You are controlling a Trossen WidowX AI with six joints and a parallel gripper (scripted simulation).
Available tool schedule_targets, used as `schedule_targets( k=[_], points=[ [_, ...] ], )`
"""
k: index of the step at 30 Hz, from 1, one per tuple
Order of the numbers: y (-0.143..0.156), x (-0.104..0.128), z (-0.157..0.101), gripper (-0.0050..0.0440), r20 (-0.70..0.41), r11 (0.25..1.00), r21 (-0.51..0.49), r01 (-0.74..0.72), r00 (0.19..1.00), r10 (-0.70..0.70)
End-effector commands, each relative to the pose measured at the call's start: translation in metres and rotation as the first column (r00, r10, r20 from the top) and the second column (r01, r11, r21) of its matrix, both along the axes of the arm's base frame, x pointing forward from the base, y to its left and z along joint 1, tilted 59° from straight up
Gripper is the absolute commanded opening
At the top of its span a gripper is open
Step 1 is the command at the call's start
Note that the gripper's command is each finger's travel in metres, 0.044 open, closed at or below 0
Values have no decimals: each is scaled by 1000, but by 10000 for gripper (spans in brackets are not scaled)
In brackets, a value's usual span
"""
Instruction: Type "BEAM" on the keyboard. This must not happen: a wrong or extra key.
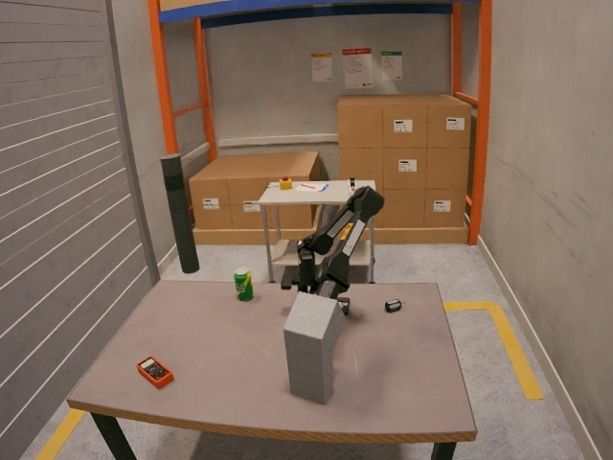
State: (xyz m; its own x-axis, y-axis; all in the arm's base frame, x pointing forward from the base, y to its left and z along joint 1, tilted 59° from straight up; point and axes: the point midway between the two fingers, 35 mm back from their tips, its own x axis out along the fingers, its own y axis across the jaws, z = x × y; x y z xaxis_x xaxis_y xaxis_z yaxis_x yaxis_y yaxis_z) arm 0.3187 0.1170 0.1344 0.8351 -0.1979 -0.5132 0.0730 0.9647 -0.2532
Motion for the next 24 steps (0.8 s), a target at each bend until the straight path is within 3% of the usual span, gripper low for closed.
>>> schedule_targets(
  k=[1,3,7,12,24],
  points=[
    [-2,6,19,-50,19,1000,17,0,1000,-1],
    [-6,10,34,-50,21,1000,16,0,1000,-1],
    [-7,12,40,-50,22,1000,15,0,1000,0],
    [-10,24,24,-50,2,1000,1,0,1000,0],
    [-11,33,19,-50,3,1000,2,0,1000,0]
  ],
)
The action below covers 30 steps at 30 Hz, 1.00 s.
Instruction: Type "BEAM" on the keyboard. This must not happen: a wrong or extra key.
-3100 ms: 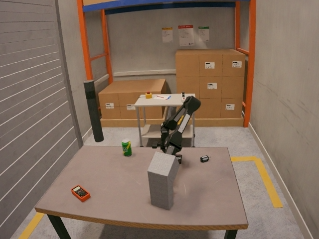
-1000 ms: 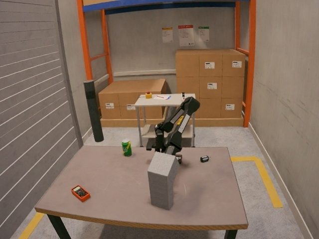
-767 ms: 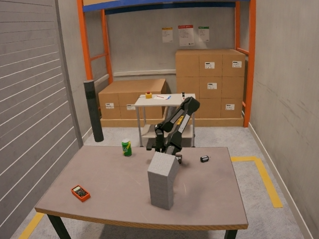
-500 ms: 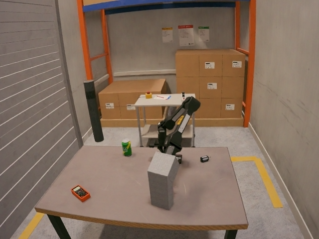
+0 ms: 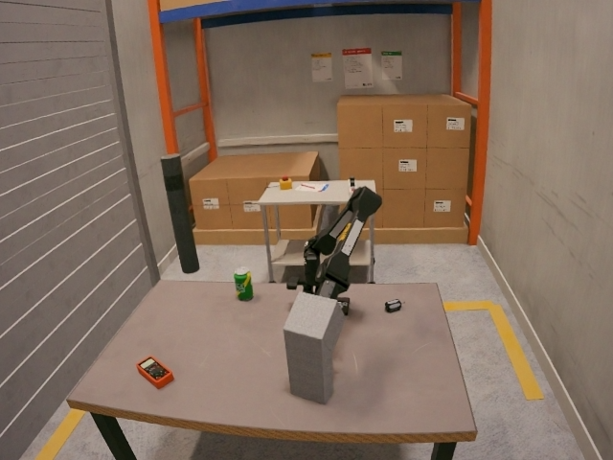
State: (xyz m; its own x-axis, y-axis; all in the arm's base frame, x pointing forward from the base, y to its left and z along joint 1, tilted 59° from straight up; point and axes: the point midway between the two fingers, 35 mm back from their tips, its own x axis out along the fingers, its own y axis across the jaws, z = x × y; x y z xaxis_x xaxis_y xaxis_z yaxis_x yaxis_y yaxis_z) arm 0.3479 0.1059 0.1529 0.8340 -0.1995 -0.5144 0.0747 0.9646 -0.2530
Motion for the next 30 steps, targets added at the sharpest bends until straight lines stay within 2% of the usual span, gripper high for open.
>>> schedule_targets(
  k=[1,7,30],
  points=[
    [-1,5,0,-50,5,1000,1,-2,1000,2],
    [-2,12,-2,-50,9,1000,3,-2,1000,2],
    [-2,13,-3,-50,8,1000,2,-1,1000,1]
  ],
)
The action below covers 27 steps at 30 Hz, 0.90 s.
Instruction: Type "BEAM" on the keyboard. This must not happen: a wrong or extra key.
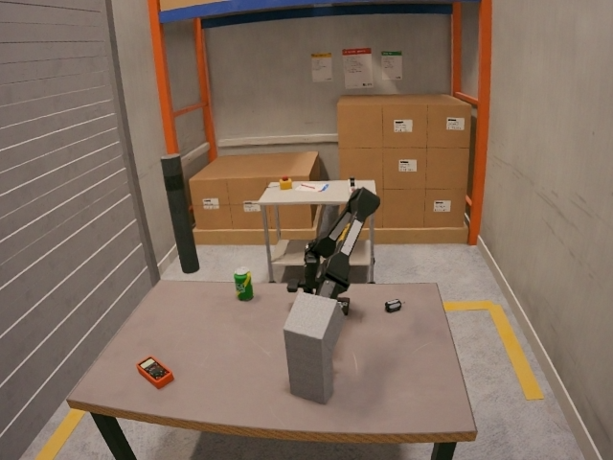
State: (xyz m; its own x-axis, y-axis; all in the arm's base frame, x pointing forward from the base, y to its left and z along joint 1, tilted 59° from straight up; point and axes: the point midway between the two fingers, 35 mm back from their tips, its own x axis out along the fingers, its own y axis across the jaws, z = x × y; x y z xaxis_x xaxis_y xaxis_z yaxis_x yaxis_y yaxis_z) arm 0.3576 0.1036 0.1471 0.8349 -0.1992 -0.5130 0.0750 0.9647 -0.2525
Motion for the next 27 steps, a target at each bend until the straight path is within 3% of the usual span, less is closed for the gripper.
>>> schedule_targets(
  k=[1,15,19,23,27],
  points=[
    [0,3,2,-50,6,1000,2,-1,1000,1],
    [0,1,4,-50,12,1000,6,0,1000,0],
    [2,-4,13,-50,24,1000,15,2,1000,-2],
    [7,-27,24,-50,21,1000,14,2,1000,-2],
    [7,-29,25,-50,21,1000,14,2,1000,-2]
  ],
)
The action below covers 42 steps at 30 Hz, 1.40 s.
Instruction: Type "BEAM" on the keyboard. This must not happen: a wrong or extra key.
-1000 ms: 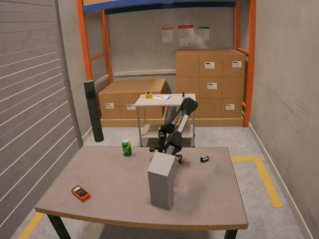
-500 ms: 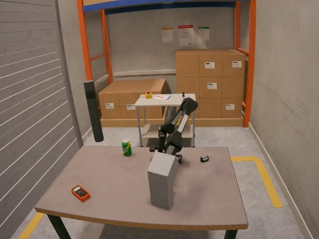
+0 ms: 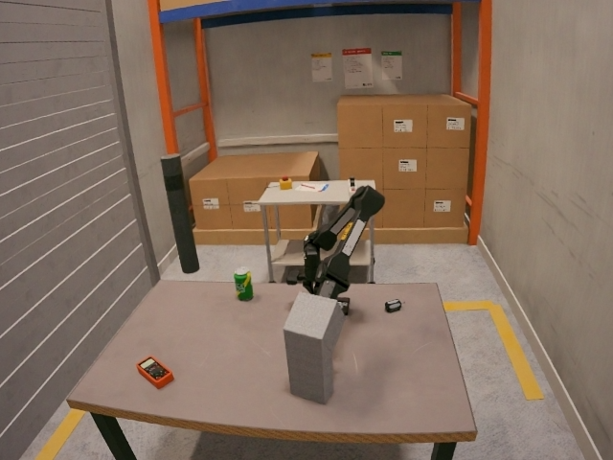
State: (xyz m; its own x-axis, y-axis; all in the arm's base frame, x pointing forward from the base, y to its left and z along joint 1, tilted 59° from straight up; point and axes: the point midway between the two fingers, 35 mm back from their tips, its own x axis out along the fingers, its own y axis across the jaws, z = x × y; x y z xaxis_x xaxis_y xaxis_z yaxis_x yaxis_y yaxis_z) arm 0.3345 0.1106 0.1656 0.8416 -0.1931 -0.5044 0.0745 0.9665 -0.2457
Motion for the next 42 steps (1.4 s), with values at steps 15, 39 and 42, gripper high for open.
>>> schedule_targets(
  k=[15,39,42],
  points=[
    [-93,-14,28,-50,4,1000,-4,2,1000,-2],
    [-99,16,10,-50,-6,1000,-7,2,1000,-2],
    [-99,18,10,-50,-3,1000,-6,2,1000,-2]
  ],
)
